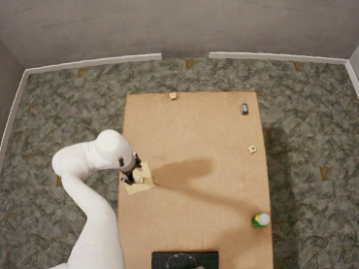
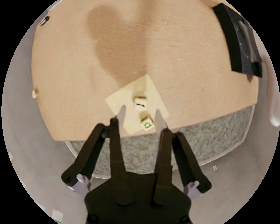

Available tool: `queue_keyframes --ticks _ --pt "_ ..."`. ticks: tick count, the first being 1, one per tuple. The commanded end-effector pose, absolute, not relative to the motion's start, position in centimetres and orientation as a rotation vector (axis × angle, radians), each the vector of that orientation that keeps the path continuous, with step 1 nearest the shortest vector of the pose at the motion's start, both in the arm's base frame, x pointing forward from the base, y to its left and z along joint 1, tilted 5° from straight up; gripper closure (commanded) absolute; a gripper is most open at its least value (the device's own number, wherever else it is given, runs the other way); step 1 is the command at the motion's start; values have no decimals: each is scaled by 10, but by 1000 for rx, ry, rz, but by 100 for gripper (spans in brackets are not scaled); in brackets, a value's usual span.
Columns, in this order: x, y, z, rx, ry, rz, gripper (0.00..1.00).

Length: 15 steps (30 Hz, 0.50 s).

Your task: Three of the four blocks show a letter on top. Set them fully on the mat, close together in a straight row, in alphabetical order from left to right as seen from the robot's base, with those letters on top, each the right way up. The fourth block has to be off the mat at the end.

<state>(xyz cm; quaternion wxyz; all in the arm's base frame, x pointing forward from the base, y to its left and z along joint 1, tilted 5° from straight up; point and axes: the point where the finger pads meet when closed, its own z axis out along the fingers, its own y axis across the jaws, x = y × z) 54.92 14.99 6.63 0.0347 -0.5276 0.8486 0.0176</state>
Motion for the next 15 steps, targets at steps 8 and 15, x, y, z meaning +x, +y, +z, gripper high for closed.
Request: queue_keyframes --ticks 8,15 --pt "548 154 49 -1620 2609 62 54" --pt "549 154 39 -1623 2607 62 54"
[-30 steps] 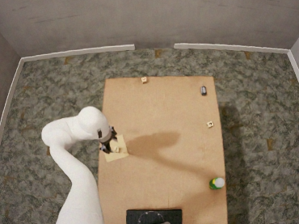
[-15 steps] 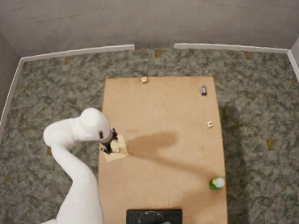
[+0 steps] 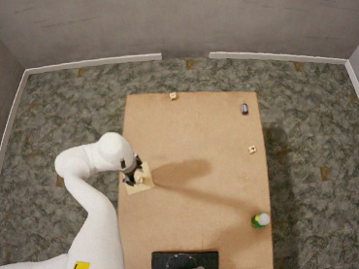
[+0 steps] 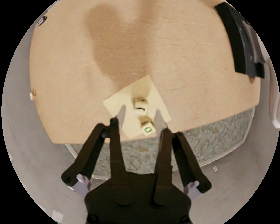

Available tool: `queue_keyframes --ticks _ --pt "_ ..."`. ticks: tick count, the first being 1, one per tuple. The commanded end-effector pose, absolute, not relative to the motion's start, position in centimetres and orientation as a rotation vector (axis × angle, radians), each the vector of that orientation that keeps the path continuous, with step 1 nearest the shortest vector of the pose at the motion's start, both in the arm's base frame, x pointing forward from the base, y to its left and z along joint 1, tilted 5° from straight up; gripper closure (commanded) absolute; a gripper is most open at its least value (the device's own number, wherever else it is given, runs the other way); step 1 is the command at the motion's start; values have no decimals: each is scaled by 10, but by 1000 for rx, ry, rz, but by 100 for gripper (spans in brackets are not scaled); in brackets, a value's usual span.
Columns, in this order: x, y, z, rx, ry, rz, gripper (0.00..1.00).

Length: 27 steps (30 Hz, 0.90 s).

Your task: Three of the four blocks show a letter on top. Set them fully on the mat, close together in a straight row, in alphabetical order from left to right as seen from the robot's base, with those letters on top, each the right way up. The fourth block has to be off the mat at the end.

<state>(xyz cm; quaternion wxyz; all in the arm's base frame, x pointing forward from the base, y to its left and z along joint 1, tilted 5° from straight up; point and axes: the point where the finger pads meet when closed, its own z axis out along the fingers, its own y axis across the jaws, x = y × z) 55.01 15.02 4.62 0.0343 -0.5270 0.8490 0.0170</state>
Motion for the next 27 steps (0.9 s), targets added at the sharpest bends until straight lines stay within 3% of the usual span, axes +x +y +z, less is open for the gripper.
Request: queue_keyframes --ticks 1,27 --pt "549 154 37 -1622 2607 62 54" --pt "550 155 28 -1621 2607 61 54"
